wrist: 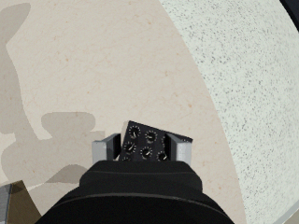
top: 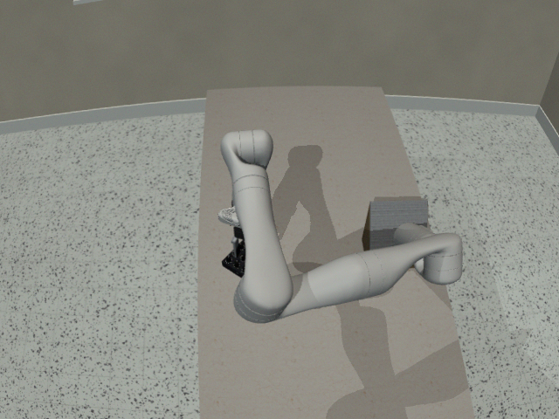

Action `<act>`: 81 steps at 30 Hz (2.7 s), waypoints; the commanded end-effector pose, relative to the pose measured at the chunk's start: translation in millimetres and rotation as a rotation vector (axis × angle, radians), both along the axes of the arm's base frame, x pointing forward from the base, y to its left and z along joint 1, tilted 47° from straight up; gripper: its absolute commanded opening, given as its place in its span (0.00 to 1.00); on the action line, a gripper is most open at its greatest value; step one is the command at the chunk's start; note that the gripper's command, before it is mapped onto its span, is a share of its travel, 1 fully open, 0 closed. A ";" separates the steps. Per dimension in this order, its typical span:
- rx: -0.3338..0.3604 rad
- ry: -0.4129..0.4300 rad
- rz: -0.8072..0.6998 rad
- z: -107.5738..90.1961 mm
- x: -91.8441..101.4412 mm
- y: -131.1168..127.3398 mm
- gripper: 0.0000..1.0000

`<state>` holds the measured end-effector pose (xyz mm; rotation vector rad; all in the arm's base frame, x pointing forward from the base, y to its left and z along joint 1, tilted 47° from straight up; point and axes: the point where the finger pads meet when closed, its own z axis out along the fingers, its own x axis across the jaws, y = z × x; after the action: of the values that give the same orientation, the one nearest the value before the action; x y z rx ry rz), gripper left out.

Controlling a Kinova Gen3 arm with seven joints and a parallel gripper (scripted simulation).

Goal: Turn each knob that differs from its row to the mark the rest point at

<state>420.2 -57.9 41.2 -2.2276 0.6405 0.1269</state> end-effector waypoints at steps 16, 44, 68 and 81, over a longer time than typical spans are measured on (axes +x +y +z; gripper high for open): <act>0.014 0.105 -0.104 -1.5 6.4 -5.2 1.00; 0.023 0.165 -0.164 -2.4 9.9 -7.9 1.00; 0.023 0.167 -0.166 -2.4 10.1 -7.9 0.46; 0.023 0.167 -0.166 -2.4 10.1 -7.9 0.46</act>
<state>430.1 -65.0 38.3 -2.1467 0.9058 0.2387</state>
